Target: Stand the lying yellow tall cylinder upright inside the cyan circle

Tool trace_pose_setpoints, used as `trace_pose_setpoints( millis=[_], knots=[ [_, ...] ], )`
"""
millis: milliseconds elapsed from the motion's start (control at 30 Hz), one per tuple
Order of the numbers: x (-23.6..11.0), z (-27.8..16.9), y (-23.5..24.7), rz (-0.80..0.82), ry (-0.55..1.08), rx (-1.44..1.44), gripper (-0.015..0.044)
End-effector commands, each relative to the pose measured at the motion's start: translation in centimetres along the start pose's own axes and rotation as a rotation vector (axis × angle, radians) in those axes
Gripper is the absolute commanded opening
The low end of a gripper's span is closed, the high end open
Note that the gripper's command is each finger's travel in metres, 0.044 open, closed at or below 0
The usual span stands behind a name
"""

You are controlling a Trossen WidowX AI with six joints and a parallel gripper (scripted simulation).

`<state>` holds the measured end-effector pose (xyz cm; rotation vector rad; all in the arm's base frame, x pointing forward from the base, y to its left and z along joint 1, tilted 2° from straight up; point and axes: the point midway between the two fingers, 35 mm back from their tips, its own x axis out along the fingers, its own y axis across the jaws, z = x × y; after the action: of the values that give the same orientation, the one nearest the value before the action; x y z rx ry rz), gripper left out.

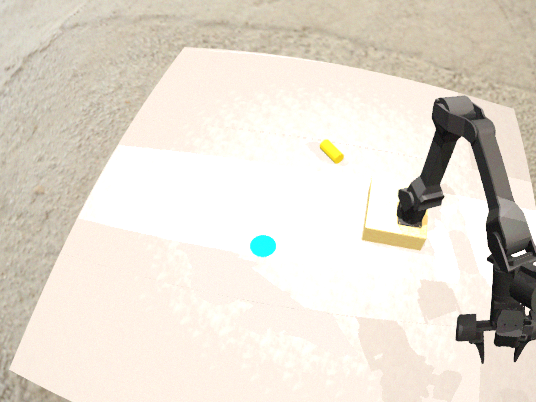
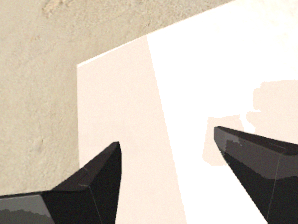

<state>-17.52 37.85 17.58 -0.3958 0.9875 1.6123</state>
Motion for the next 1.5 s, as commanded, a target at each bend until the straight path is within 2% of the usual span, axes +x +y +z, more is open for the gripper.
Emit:
trace_pose_setpoints(
  millis=[0, 367, 700, 1100, 1467],
  knots=[
    [0.0, 2.4, -5.6, -0.108, -0.013, 0.073, 0.0309],
    [-3.0, 5.7, -20.1, -0.359, -0.041, 0.287, 0.0309],
    [-8.7, 4.9, -32.3, -0.559, -0.046, 0.506, 0.0309],
    [-17.9, -0.7, -43.8, -0.755, -0.038, 0.797, 0.0309],
    [-27.0, -9.2, -49.9, -0.885, -0.029, 1.089, 0.0309]
  ],
)
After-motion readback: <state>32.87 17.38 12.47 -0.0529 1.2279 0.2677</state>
